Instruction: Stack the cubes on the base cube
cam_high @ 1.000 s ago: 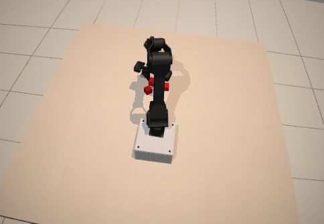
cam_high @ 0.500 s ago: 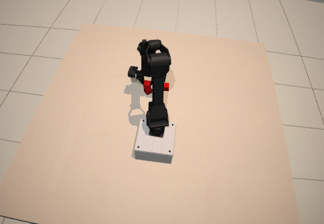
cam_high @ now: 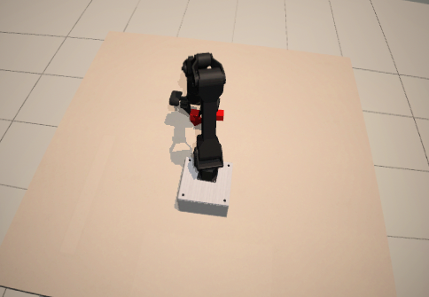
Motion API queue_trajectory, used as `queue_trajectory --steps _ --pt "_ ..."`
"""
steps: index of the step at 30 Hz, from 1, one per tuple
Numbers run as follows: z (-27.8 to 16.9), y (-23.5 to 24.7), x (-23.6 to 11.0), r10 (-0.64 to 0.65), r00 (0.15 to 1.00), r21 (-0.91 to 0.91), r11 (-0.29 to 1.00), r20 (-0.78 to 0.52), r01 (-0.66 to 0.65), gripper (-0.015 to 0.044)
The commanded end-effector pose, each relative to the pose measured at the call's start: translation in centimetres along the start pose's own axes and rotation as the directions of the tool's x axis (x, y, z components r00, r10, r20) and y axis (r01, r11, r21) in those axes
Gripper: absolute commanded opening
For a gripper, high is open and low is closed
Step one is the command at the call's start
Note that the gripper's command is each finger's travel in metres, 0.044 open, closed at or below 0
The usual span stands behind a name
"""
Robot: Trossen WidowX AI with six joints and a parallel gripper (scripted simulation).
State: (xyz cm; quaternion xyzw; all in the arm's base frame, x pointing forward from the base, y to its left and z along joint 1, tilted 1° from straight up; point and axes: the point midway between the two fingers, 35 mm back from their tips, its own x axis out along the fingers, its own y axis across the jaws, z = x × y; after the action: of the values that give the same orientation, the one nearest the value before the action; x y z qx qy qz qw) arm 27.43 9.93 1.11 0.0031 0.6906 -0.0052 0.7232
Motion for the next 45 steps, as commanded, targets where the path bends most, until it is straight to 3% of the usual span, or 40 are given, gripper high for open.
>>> queue_trajectory --steps 1,26,30,45 --pt "-0.2 -0.2 1.0 -0.005 1.0 -0.006 1.0 -0.006 0.005 0.0105" --pt "-0.2 -0.2 1.2 -0.005 1.0 -0.005 1.0 -0.006 0.005 0.0105" --pt "-0.2 -0.2 1.2 -0.005 1.0 -0.005 1.0 -0.006 0.005 0.0205" --pt "-0.2 -0.1 -0.8 -0.003 1.0 -0.001 1.0 -0.007 0.003 0.0205"
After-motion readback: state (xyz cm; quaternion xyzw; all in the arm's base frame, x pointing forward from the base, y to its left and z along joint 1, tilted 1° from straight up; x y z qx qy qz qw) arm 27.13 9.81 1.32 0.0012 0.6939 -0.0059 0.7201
